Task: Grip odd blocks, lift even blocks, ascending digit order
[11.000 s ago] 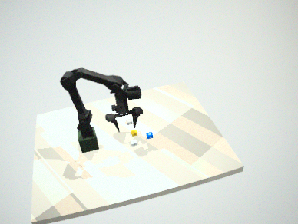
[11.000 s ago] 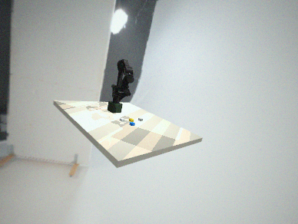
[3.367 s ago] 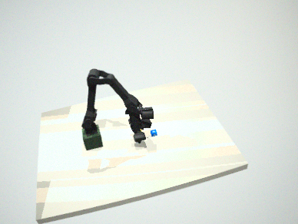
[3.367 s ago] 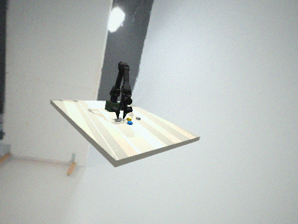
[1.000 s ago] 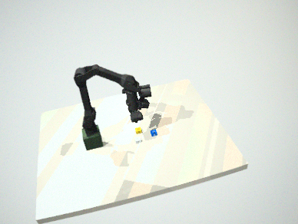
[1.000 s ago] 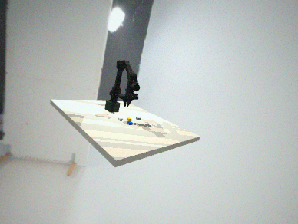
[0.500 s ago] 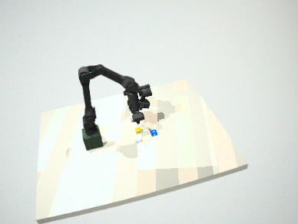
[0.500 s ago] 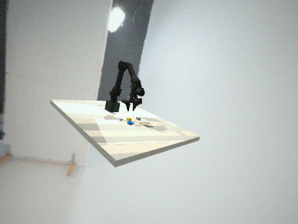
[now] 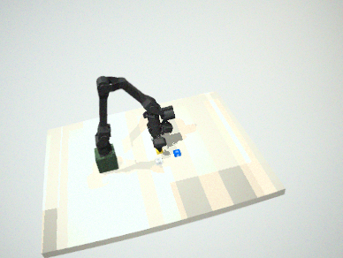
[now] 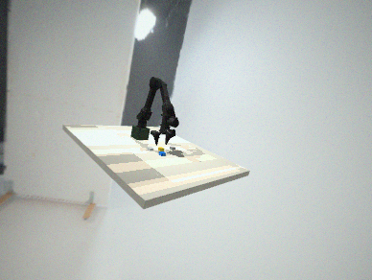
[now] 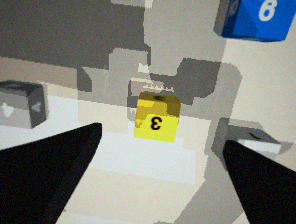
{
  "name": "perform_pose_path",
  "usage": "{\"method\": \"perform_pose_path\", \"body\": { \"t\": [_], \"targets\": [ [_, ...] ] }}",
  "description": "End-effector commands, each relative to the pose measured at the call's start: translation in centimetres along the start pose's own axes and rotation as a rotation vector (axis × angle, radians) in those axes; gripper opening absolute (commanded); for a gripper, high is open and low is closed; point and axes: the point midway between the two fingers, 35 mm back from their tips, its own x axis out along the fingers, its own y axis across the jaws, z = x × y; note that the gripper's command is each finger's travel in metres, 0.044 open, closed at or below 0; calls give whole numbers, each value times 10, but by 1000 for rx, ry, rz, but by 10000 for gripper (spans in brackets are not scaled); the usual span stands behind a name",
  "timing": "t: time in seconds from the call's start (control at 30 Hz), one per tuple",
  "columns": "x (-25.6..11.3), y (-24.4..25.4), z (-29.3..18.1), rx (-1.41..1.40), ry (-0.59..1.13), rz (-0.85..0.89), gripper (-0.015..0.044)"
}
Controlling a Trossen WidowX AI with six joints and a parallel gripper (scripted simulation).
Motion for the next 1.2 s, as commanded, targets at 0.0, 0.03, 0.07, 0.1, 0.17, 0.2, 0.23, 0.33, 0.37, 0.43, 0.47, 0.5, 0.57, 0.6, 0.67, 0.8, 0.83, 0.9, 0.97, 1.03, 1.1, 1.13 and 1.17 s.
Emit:
{"method": "perform_pose_path", "body": {
  "t": [0.0, 0.03, 0.07, 0.1, 0.17, 0.2, 0.23, 0.33, 0.37, 0.43, 0.47, 0.5, 0.57, 0.6, 0.67, 0.8, 0.83, 0.9, 0.97, 1.03, 1.1, 1.13, 1.17],
  "targets": [
    [10, 0, -2, 3, 7, -3, 400],
    [11, 0, -2, 3, 7, -3, 400],
    [13, 0, -2, 3, 7, -3, 400],
    [14, 0, -2, 3, 8, -3, 400],
    [18, 0, -3, 3, 8, -3, 400],
    [19, 0, -3, 3, 8, -3, 400],
    [21, 0, -3, 3, 8, -3, 400],
    [25, 0, -3, 3, 8, -3, 400],
    [27, -1, -3, 3, 8, -3, 400],
    [30, -1, -3, 3, 8, -3, 400],
    [31, -1, -3, 3, 8, -3, 400],
    [31, -1, -3, 3, 8, -3, 400],
    [31, -1, -3, 3, 8, -3, 348],
    [31, -1, -3, 3, 8, -3, 321],
    [31, -1, -3, 3, 8, -3, 269],
    [31, -1, -3, 3, 8, -3, 164],
    [31, -1, -3, 3, 8, -3, 138],
    [31, -1, -3, 3, 8, -3, 120],
    [31, -1, -3, 3, 8, -3, 120],
    [31, -1, -3, 3, 8, -3, 120],
    [31, -1, -3, 3, 8, -3, 120],
    [31, -1, -3, 3, 8, -3, 120],
    [31, -1, -3, 3, 8, -3, 120]
  ]
}}
